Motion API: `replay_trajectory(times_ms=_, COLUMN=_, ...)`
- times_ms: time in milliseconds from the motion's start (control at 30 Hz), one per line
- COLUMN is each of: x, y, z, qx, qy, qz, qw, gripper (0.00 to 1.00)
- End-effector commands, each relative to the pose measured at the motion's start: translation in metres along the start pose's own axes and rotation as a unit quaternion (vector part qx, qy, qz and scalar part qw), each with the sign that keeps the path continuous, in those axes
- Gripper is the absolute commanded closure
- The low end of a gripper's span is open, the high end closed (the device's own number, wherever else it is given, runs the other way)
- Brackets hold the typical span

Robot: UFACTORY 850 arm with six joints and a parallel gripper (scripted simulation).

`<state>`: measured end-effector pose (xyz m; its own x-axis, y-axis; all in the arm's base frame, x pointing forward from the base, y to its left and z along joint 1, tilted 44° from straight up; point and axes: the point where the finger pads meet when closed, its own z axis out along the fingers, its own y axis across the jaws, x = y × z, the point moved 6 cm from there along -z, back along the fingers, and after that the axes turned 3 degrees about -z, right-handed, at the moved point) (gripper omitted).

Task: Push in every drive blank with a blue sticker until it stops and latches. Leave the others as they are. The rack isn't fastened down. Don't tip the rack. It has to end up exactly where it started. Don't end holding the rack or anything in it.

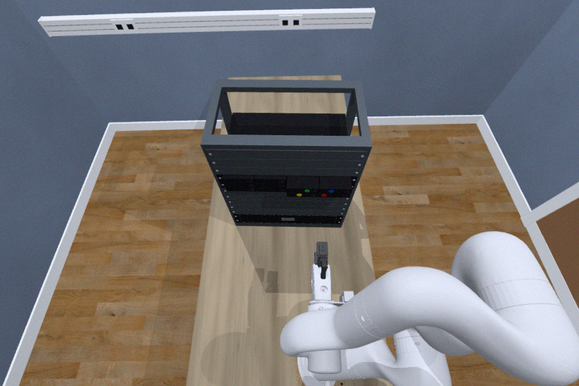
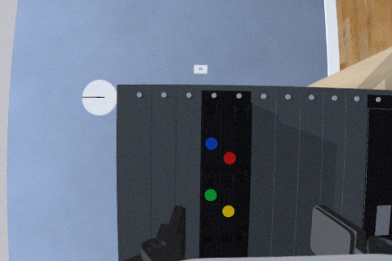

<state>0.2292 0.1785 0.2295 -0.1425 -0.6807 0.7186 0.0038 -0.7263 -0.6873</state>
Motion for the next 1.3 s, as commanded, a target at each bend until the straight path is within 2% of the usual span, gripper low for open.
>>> replay_trajectory(times_ms=0, x=0.000, y=-0.001, z=0.000, qx=0.001, qy=0.001, qz=0.000, qw=1.000, gripper=0.00)
replay_trajectory(times_ms=400, x=0.000, y=0.000, z=0.000, qx=0.001, qy=0.001, qz=0.000, qw=1.000, gripper=0.00)
replay_trajectory(times_ms=600, x=-0.006, y=0.002, z=0.007, qx=0.000, qy=0.001, qz=0.000, qw=1.000, gripper=0.00)
replay_trajectory(times_ms=800, x=-0.021, y=0.009, z=0.024, qx=0.000, qy=0.001, qz=0.000, qw=1.000, gripper=0.00)
replay_trajectory(times_ms=867, x=-0.021, y=0.009, z=0.024, qx=0.000, qy=0.001, qz=0.000, qw=1.000, gripper=0.00)
replay_trajectory(times_ms=1267, x=-0.064, y=0.027, z=0.074, qx=0.000, qy=0.001, qz=0.000, qw=1.000, gripper=0.00)
